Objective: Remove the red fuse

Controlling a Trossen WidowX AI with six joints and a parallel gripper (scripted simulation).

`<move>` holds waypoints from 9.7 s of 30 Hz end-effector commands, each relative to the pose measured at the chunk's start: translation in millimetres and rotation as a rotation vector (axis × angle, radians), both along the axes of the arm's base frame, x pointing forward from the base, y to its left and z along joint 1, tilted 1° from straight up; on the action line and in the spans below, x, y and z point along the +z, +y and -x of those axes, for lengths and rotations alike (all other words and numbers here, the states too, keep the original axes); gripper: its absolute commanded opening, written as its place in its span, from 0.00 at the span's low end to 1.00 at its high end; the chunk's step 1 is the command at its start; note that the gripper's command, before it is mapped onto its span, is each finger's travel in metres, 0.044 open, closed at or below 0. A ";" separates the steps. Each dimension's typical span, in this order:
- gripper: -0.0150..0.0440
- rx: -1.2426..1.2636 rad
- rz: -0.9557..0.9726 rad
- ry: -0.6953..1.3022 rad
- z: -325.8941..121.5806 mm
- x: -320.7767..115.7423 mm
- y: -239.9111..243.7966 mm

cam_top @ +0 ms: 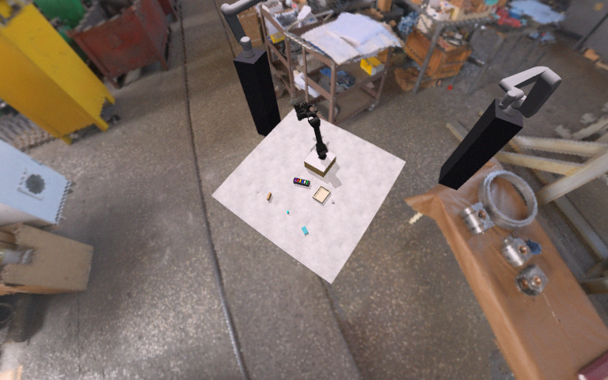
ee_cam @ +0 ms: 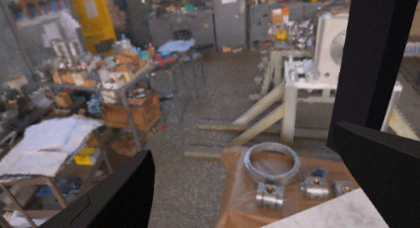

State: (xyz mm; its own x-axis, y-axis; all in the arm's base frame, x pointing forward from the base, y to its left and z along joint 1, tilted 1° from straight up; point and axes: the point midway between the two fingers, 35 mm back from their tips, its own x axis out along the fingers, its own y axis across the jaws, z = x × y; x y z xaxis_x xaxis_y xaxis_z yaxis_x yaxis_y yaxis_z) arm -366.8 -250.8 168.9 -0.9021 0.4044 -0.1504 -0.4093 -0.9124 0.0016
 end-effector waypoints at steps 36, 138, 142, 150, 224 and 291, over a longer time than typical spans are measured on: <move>0.38 1.943 -1.294 -0.496 -509.9 -118.6 -104.6; 0.31 2.689 -2.305 -0.304 -646.9 -186.5 132.0; 0.27 2.689 -2.305 -0.304 -646.9 -186.5 132.0; 0.25 2.689 -2.305 -0.304 -647.0 -184.8 132.0; 0.25 2.693 -2.309 -0.306 -646.1 -148.9 132.7; 0.25 2.706 -2.309 -0.331 -680.6 -124.8 373.2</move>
